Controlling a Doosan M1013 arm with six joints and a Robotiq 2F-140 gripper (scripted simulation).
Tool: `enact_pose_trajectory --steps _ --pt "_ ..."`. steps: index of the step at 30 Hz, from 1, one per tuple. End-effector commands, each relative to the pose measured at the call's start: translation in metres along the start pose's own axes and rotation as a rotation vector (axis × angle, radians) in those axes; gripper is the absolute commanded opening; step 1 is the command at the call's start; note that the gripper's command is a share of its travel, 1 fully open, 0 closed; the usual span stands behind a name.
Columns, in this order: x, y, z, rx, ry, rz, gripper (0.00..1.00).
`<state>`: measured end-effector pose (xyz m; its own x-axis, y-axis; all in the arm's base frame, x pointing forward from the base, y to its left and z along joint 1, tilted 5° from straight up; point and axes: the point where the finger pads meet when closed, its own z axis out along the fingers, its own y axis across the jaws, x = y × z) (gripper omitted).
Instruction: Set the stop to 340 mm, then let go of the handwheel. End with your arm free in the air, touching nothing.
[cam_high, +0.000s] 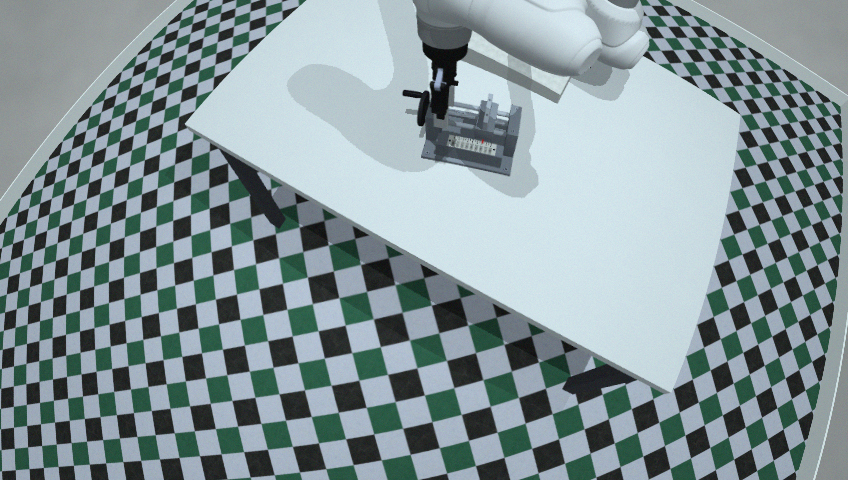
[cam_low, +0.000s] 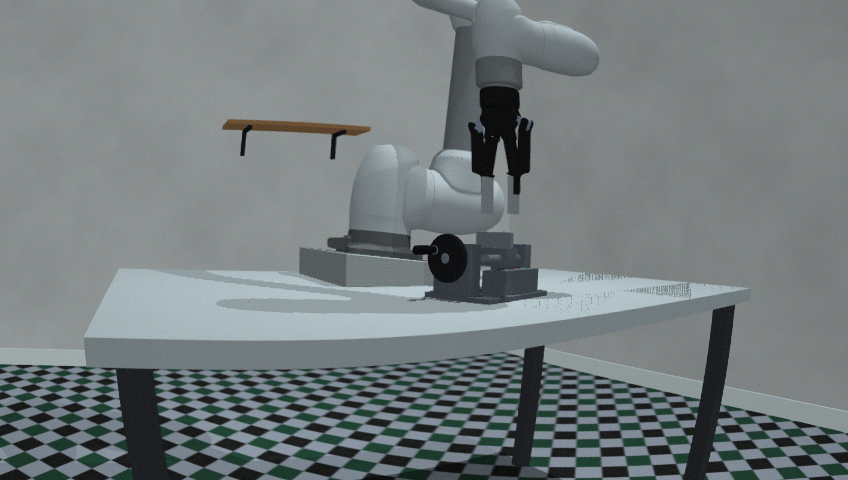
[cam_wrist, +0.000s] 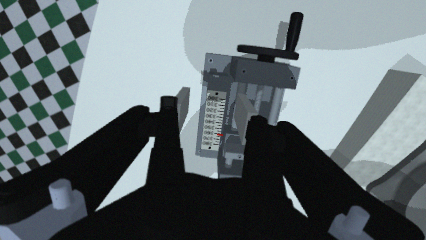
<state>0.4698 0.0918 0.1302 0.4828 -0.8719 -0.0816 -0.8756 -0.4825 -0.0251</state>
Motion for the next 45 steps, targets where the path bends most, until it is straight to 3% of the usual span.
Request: enact_pose_trajectory --steps 1,11,20,25,45 --pt "0.000 0.000 0.000 0.000 0.000 0.000 0.33" --pt "0.007 0.007 0.000 0.000 0.000 0.000 0.33" --pt "0.078 0.079 0.000 0.000 0.000 0.000 0.33" --pt "0.092 0.093 0.000 0.000 0.000 0.000 0.33" --pt "0.094 0.095 0.012 0.000 0.000 0.000 0.33"
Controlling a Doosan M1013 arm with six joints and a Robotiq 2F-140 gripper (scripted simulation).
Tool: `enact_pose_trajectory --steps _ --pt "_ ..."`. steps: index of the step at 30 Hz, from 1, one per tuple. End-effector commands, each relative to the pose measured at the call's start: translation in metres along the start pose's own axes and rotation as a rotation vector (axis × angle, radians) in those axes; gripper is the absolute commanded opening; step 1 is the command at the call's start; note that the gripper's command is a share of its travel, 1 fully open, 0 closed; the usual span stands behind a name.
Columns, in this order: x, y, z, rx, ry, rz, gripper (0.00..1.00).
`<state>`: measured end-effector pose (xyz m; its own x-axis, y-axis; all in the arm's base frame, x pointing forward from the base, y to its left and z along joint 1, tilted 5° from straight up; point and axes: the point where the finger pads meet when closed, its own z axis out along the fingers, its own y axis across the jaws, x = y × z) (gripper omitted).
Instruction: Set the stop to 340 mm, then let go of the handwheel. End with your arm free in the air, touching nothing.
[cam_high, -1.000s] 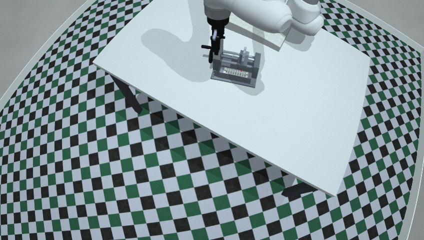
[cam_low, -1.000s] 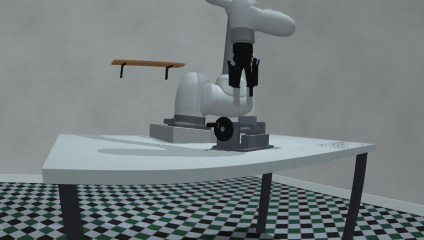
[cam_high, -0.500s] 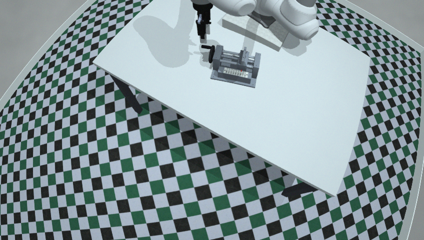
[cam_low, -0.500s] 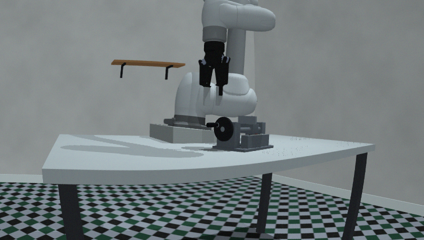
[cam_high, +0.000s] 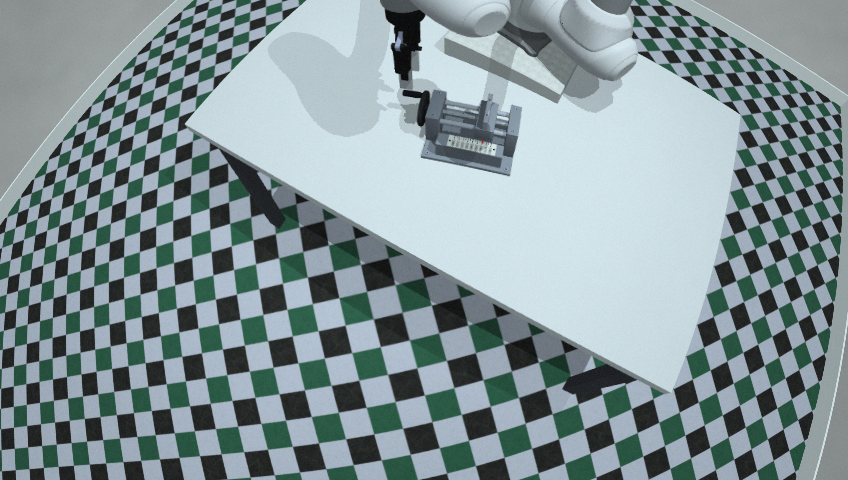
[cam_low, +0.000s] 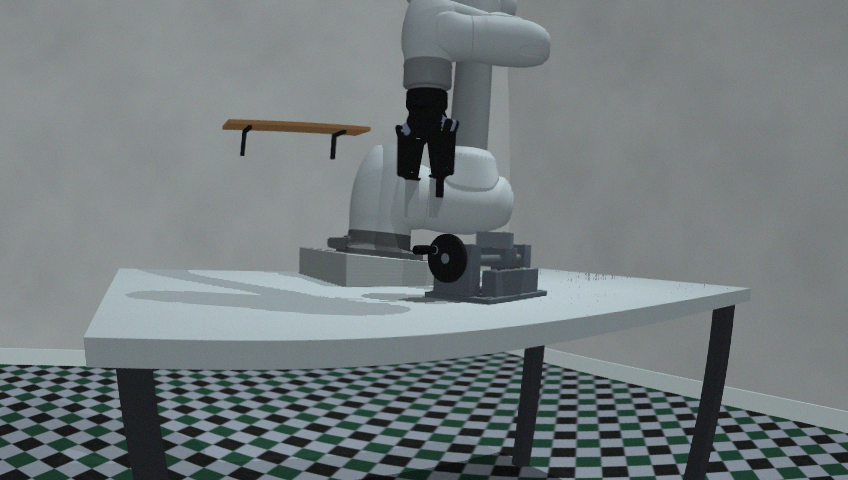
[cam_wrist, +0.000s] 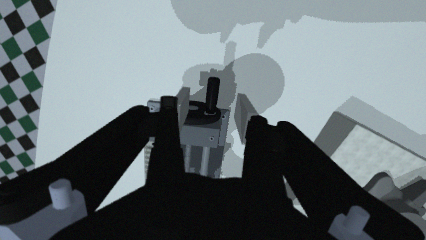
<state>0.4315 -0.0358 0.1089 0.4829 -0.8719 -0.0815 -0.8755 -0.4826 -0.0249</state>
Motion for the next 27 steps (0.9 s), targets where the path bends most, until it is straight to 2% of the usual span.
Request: enact_pose_trajectory --steps 1,14,27 --pt "0.000 0.000 0.001 0.000 0.000 0.000 0.33" --pt "0.000 0.000 0.004 0.000 0.000 0.000 0.33" --pt "0.000 0.000 0.038 0.000 0.000 0.000 0.33"
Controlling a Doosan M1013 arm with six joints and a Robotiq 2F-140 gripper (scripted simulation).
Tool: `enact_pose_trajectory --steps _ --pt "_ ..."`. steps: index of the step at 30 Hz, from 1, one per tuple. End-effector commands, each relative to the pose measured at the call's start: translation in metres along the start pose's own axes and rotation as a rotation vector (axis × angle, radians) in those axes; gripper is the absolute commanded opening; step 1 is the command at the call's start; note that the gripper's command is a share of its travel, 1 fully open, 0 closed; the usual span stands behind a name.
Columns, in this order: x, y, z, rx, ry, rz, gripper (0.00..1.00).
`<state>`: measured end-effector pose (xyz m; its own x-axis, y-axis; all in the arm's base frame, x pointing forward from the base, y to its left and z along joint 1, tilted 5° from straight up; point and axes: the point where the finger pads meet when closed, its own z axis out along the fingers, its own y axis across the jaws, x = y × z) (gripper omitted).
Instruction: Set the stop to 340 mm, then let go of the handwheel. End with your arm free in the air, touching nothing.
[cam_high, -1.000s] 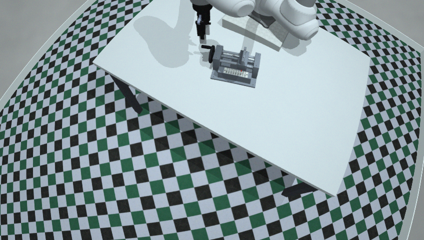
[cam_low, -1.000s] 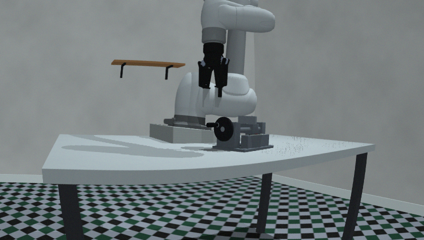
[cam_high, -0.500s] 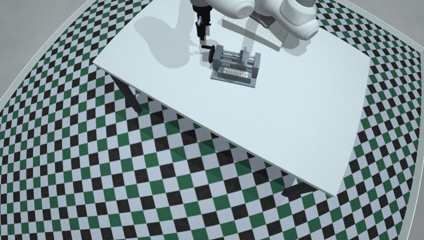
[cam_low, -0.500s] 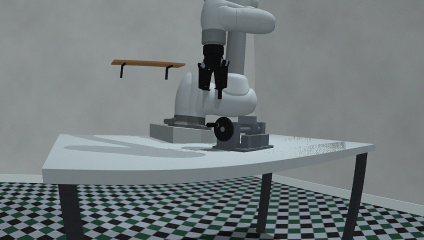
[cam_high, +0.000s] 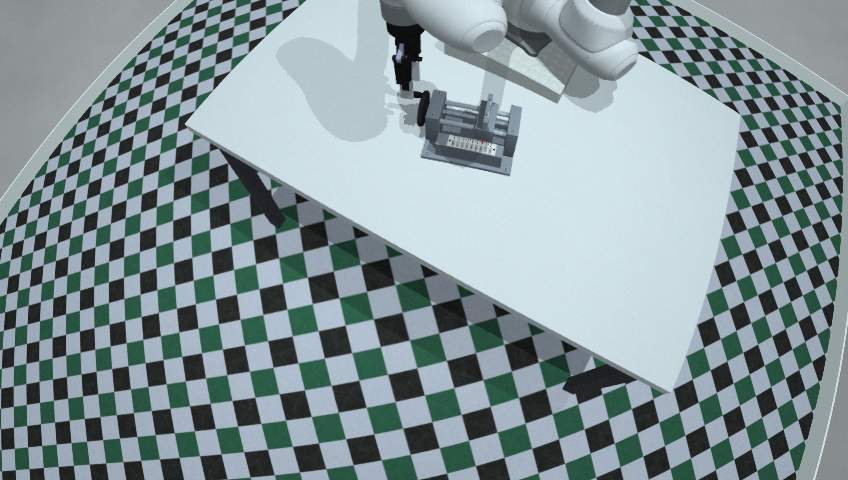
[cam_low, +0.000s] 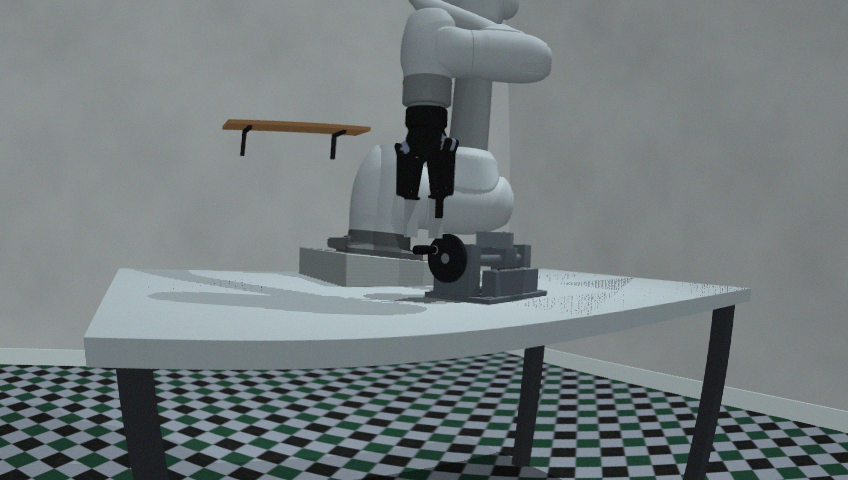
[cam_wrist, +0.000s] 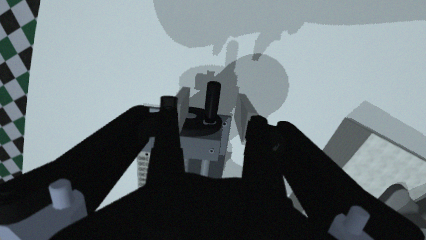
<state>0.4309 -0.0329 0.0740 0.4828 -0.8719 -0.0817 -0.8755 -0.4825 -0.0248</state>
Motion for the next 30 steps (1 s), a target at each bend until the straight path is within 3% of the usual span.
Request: enact_pose_trajectory --steps 1,13,30 --pt "0.000 0.000 0.003 0.000 0.000 0.000 0.33" --pt "0.000 0.000 0.034 0.000 0.000 0.000 0.33" --pt "0.000 0.000 0.036 0.000 0.000 0.000 0.33"
